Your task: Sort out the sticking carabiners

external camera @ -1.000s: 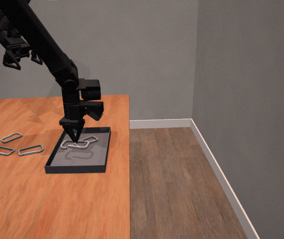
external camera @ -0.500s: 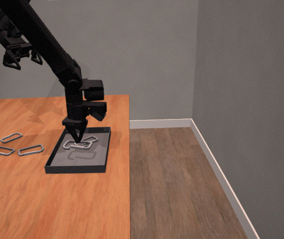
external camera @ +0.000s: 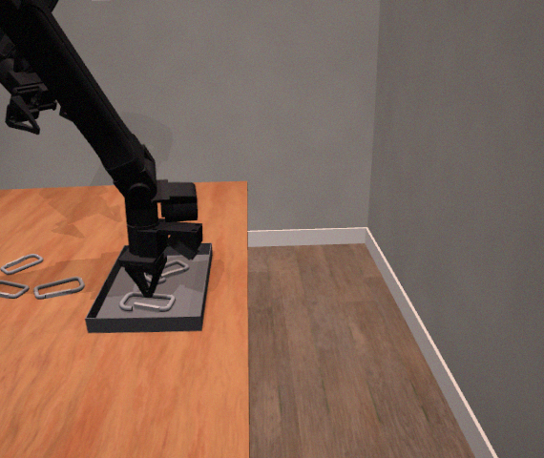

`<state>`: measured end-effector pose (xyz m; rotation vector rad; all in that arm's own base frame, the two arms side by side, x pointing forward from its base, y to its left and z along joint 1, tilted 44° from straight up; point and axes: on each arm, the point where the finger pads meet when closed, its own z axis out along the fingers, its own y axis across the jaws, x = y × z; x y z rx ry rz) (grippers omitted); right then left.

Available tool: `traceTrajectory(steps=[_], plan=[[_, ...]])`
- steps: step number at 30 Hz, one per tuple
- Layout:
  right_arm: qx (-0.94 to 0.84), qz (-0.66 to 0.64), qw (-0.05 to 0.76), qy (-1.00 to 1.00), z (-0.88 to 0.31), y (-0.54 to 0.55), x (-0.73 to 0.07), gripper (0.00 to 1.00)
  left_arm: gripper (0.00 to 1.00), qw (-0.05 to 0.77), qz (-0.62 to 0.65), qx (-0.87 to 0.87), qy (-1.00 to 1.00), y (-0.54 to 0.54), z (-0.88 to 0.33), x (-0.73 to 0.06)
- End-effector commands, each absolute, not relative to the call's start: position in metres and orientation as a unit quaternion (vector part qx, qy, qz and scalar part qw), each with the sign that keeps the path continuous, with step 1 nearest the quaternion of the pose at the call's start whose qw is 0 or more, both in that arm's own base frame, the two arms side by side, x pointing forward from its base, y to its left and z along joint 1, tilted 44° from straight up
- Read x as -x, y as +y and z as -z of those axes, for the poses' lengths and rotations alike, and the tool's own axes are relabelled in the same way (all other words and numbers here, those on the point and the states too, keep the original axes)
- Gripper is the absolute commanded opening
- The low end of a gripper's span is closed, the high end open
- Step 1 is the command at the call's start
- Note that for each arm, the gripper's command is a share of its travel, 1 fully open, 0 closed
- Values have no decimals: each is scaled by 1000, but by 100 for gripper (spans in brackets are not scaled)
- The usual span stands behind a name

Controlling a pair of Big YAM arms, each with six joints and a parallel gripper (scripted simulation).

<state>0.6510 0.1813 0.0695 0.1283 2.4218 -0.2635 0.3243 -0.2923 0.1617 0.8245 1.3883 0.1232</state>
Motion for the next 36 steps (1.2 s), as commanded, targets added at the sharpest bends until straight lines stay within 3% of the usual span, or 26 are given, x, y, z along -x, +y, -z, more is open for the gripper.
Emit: traceTrajectory(steps=[1,9,17,36], plan=[[-49,89,374,922,-99,190,-669,1,100,698,-47,-359,618,-296,-170,-325],[-52,88,373,922,-99,190,-669,1,100,698,-47,-359,618,-296,-170,-325],[-53,86,378,920,-106,189,-663,89,100,698,-47,-359,618,-296,-170,-325],[-46,90,358,928,-105,203,-626,89,100,698,-47,-359,618,-296,-170,-325]])
